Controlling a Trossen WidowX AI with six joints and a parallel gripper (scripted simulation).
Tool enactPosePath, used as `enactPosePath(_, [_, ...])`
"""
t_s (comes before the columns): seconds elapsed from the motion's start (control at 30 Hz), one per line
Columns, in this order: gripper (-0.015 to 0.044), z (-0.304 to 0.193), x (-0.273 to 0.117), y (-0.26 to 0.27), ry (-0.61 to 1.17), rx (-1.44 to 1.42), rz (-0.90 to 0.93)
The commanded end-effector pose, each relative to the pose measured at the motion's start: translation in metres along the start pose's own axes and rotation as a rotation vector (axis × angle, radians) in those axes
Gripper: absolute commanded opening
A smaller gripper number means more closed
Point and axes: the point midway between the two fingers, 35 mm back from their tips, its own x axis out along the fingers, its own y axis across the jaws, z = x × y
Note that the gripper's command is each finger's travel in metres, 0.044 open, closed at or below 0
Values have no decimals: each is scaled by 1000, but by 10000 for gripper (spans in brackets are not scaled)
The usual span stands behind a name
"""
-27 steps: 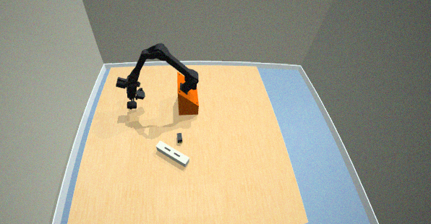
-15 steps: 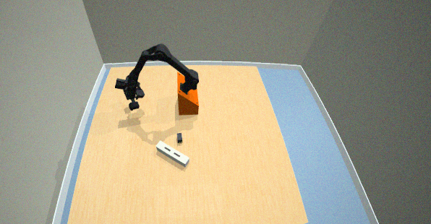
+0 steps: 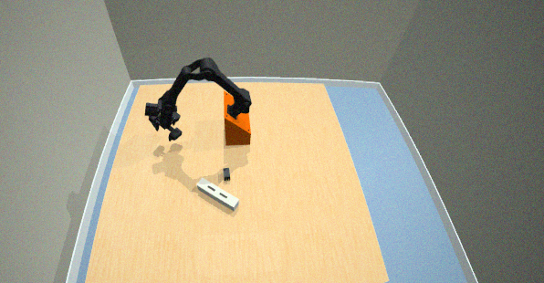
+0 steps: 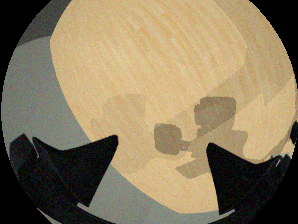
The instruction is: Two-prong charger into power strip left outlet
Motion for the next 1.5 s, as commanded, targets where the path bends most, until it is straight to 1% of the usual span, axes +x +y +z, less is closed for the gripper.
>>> enactPosePath(0.0, [440, -8, -7, -12, 4, -146, -12])
enactPosePath(0.4, [440, -24, -23, -43, -15, -553, -26])
enactPosePath(1.47, [440, -60, -59, -144, 40, -1632, -87])
